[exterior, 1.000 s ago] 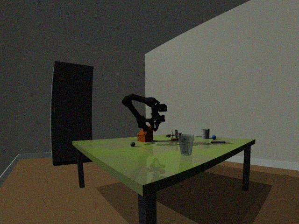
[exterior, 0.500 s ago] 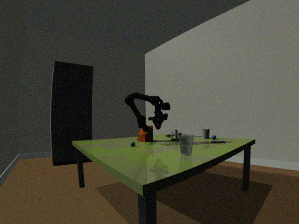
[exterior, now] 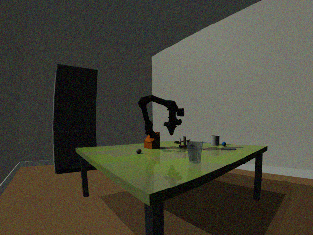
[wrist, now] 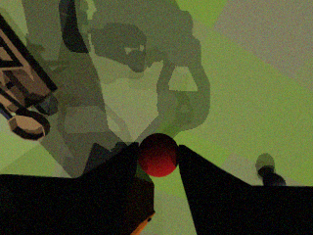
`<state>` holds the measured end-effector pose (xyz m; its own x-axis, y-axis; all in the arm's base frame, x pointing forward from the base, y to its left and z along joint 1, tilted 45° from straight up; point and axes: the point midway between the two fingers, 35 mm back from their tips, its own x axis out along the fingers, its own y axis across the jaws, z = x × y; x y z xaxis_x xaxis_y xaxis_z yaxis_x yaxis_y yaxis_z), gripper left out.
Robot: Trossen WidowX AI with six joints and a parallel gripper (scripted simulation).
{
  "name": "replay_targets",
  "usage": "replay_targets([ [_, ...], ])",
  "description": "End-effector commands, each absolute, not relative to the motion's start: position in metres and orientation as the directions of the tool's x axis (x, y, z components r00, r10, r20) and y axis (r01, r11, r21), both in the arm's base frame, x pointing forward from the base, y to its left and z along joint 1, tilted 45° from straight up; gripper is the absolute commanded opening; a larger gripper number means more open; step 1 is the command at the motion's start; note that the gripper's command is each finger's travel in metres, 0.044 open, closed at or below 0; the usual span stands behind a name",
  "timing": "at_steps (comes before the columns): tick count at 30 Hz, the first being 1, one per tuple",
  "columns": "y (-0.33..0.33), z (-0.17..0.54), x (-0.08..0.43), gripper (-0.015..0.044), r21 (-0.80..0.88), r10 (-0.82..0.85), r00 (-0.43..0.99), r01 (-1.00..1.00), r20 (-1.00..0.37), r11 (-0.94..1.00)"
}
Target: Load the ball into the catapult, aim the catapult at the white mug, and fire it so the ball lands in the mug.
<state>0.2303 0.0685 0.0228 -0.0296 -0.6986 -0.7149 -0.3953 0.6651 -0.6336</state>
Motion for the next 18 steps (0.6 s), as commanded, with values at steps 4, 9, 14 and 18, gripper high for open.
replay_targets([
  [4, 0.091, -0.001, 0.221, 0.0000, -0.597, -0.711, -0.060, -0.496, -0.700, 0.630],
  [9, 0.106, -0.019, 0.212, 0.0000, -0.572, -0.725, -0.077, -0.559, -0.684, 0.599],
  [14, 0.119, -0.037, 0.200, 0.0000, -0.545, -0.741, -0.093, -0.617, -0.665, 0.567],
  [18, 0.129, -0.051, 0.191, 0.0000, -0.522, -0.754, -0.105, -0.659, -0.649, 0.541],
])
